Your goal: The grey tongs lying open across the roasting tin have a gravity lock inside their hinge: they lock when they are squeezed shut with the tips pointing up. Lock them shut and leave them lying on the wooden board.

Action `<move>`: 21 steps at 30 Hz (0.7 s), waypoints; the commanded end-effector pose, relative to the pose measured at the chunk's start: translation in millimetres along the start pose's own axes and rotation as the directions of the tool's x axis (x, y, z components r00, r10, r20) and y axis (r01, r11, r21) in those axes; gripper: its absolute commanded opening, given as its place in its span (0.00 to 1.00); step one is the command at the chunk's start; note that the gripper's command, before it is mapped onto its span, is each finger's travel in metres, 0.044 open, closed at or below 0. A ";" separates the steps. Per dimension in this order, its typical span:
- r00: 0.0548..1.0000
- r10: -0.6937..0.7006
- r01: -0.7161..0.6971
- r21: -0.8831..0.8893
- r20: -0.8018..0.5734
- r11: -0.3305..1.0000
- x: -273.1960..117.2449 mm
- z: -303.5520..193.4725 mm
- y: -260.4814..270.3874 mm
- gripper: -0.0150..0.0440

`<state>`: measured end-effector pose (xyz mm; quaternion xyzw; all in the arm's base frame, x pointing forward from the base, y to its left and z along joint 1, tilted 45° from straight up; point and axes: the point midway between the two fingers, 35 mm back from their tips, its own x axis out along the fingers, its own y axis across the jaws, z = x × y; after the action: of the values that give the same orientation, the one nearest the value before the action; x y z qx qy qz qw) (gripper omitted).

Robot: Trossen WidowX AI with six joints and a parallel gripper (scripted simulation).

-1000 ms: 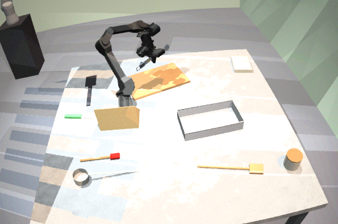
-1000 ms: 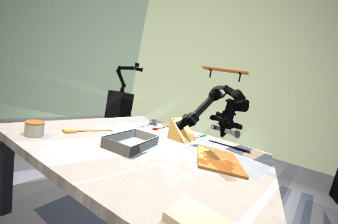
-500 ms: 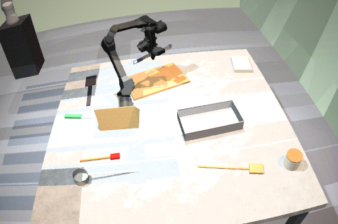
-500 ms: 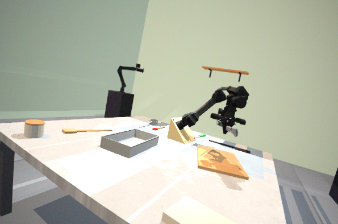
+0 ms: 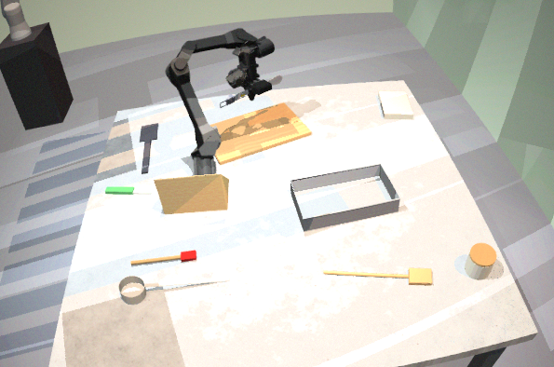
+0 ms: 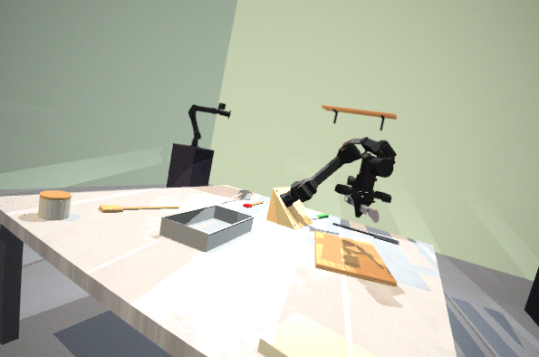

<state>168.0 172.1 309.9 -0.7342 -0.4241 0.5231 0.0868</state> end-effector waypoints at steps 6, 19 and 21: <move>1.000 0.006 -0.006 0.002 0.003 1.000 13.4 -1.9 2.4 0.00; 1.000 0.007 -0.007 0.001 0.005 1.000 34.4 -3.5 3.4 0.00; 1.000 0.007 -0.007 0.001 0.005 1.000 37.6 -3.6 3.4 0.00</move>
<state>175.3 195.7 286.8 -0.7335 -0.4238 0.5246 0.0842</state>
